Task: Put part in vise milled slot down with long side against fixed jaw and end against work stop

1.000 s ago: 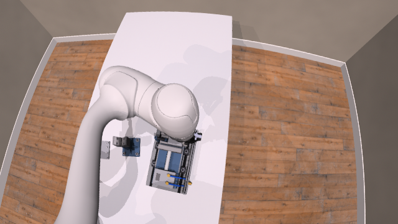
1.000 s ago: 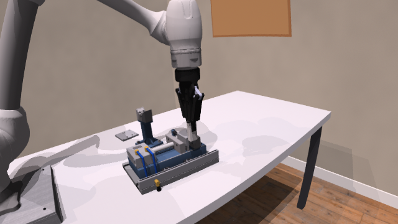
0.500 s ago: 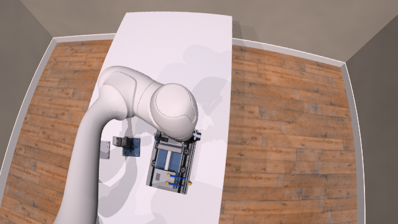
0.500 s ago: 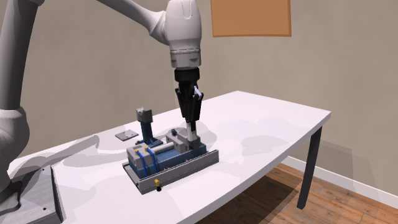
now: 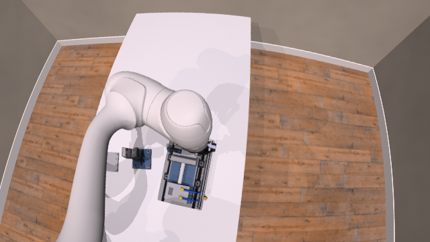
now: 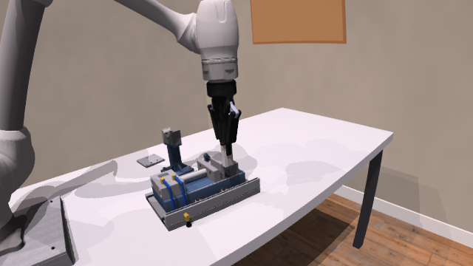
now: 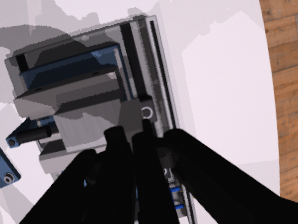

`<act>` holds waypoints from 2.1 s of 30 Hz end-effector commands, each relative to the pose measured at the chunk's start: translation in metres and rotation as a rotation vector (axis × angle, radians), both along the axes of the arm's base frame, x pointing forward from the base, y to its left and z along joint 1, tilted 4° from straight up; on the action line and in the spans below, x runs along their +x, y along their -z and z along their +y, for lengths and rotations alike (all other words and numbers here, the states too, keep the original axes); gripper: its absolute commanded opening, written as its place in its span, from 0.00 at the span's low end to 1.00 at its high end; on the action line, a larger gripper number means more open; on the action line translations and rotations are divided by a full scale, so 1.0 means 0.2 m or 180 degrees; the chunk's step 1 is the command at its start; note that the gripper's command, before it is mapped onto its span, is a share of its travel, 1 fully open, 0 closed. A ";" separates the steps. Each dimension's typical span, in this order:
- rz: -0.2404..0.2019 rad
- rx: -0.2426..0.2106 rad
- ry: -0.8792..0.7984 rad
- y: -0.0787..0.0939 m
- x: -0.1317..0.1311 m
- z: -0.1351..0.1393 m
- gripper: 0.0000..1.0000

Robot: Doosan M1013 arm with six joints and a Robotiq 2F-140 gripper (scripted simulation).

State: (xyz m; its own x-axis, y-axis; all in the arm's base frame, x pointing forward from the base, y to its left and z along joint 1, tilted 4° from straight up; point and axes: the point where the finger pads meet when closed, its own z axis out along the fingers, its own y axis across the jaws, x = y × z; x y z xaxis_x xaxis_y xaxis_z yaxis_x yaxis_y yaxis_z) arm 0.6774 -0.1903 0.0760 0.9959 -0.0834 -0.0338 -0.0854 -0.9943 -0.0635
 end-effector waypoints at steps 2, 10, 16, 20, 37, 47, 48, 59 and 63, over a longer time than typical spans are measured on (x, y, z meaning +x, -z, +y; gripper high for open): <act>-0.0001 0.0001 0.0000 0.00 0.00 0.00 0.00; -0.0001 0.0001 0.0000 0.00 0.00 0.02 0.00; -0.0001 0.0001 0.0000 0.00 0.00 0.02 0.00; -0.0001 0.0001 0.0000 0.00 0.00 0.03 0.00; -0.0001 0.0001 0.0000 0.00 0.00 0.05 0.00; -0.0001 0.0001 0.0000 0.00 0.01 0.07 0.00; -0.0001 0.0001 0.0000 -0.01 0.01 0.07 0.00; -0.0001 0.0001 0.0000 -0.01 0.01 0.08 0.00; -0.0001 0.0001 0.0000 -0.01 0.01 0.08 0.00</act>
State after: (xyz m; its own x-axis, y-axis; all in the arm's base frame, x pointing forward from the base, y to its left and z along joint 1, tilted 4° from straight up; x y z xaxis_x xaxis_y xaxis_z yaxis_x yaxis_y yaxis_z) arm 0.6788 -0.1742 0.0770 0.9959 -0.0834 -0.0338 -0.0854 -0.9943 -0.0635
